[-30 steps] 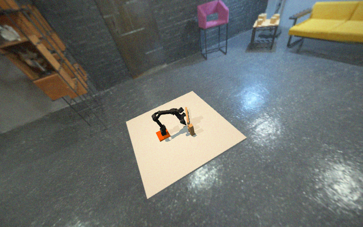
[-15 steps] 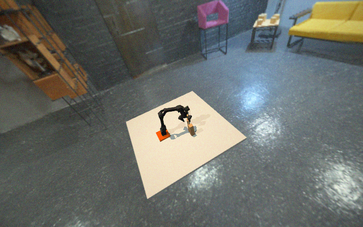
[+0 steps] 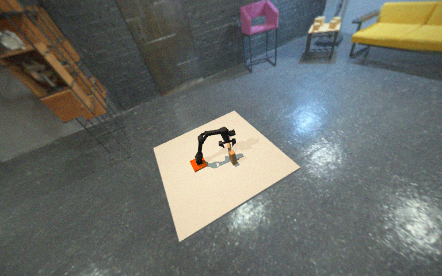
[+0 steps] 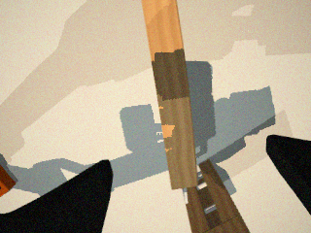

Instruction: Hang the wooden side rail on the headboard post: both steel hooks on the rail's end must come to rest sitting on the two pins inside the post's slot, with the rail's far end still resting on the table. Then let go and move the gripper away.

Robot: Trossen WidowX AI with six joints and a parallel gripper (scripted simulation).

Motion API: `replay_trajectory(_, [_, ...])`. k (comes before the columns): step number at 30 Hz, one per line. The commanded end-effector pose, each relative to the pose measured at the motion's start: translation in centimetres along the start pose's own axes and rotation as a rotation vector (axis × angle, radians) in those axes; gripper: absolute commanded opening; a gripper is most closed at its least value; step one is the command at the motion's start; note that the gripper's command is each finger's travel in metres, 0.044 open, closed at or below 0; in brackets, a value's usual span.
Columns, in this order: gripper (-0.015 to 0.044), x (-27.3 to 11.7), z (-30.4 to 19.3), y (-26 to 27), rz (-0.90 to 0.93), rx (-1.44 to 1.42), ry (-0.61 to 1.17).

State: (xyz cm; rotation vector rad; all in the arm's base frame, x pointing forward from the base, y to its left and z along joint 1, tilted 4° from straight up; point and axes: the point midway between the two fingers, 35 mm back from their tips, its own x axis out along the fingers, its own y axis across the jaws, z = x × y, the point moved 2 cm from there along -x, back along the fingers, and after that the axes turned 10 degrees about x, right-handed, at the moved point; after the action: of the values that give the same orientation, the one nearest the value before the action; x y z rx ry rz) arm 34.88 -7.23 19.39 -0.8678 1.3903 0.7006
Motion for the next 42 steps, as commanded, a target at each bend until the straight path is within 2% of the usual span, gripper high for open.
replay_trajectory(1, [0.0440, 1.3, 0.1, -0.1, 0.008, -0.014, -0.003])
replay_trajectory(4, [0.0440, 3.4, 0.1, 0.0, 0.008, -0.014, -0.003])
replay_trajectory(42, [0.0440, 9.0, 0.2, -0.1, 0.008, -0.014, -0.003])
